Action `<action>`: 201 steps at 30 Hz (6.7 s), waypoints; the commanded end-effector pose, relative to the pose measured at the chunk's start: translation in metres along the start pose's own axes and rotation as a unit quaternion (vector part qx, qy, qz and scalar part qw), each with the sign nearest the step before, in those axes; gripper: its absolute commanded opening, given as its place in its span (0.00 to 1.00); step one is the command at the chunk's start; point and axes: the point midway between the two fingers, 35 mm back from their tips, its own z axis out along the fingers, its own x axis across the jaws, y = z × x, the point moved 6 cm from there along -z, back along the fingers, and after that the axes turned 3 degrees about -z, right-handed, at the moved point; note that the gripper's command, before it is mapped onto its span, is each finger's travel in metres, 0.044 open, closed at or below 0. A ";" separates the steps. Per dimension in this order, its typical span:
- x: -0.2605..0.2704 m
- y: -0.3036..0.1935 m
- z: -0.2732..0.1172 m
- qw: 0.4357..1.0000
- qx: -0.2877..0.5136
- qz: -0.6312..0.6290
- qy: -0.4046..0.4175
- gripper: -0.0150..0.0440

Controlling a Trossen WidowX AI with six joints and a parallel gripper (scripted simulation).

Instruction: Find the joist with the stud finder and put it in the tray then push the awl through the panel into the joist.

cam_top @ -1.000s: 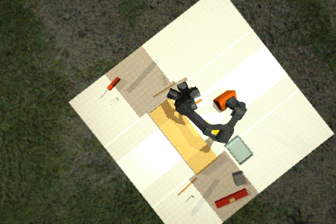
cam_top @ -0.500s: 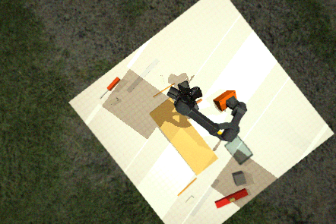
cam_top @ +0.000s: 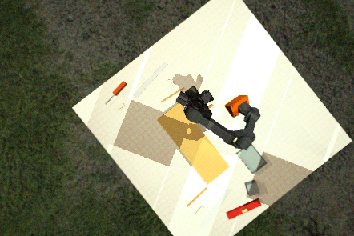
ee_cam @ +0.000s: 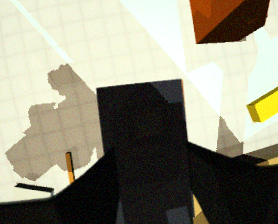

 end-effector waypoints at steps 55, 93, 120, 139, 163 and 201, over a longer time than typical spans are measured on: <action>-0.001 -0.094 -0.038 0.419 0.048 -0.887 0.187 0.25; -0.009 -0.136 -0.038 -0.042 -0.032 -0.964 0.260 0.25; -0.008 -0.147 0.001 -0.051 -0.033 -0.963 0.261 0.25; -0.007 -0.152 0.022 -0.052 -0.033 -0.963 0.261 0.25; -0.053 -0.150 0.025 -0.052 -0.031 -0.963 0.261 0.25; -0.126 -0.148 0.030 -0.051 -0.028 -0.964 0.261 0.25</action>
